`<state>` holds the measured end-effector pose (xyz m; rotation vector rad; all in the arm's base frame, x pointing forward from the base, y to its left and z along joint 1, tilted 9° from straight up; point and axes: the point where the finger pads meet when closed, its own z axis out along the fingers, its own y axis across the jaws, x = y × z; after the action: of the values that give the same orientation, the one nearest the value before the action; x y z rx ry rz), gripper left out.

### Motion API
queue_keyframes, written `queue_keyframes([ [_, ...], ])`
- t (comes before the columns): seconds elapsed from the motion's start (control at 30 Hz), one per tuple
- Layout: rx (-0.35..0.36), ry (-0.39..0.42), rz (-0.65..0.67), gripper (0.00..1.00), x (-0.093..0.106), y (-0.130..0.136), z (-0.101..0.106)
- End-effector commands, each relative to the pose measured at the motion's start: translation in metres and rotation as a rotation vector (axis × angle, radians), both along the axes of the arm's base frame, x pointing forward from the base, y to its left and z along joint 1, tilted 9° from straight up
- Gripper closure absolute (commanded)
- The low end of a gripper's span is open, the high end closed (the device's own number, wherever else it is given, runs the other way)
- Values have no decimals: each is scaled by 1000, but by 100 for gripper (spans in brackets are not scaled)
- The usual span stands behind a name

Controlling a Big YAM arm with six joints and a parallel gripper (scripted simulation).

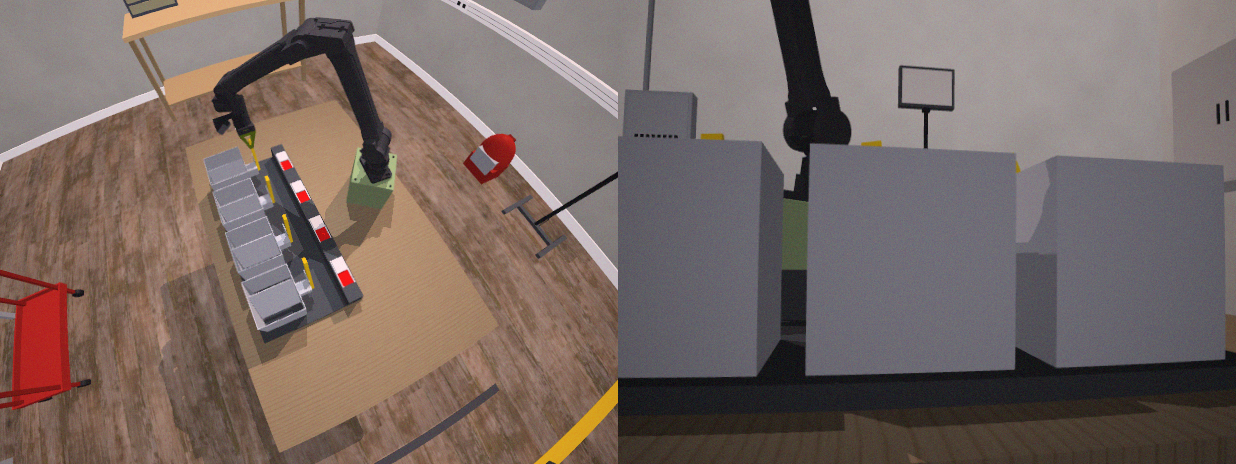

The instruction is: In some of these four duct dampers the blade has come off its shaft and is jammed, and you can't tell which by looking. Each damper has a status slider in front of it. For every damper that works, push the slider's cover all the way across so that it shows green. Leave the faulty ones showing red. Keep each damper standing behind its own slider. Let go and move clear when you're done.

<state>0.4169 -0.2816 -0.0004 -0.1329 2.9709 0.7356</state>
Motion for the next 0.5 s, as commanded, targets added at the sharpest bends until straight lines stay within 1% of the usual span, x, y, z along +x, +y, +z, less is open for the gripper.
queue_keyframes([
  [0.0,0,-18,3,83,11,-12,4],
  [0.03,0,-18,3,83,11,-12,4],
  [0.07,0,-18,3,79,11,-12,4],
  [0.13,0,-18,3,79,11,-12,4],
  [0.17,0,-18,3,75,11,-12,4],
  [0.3,1,-18,2,75,11,-12,4],
  [0.33,-9,-27,2,71,12,-13,10],
  [0.37,-18,-36,2,71,13,-14,17],
  [0.4,-20,-39,2,71,13,-14,18],
  [0.43,-20,-39,2,68,13,-14,18],
  [0.47,-20,-39,2,68,13,-14,18],
])
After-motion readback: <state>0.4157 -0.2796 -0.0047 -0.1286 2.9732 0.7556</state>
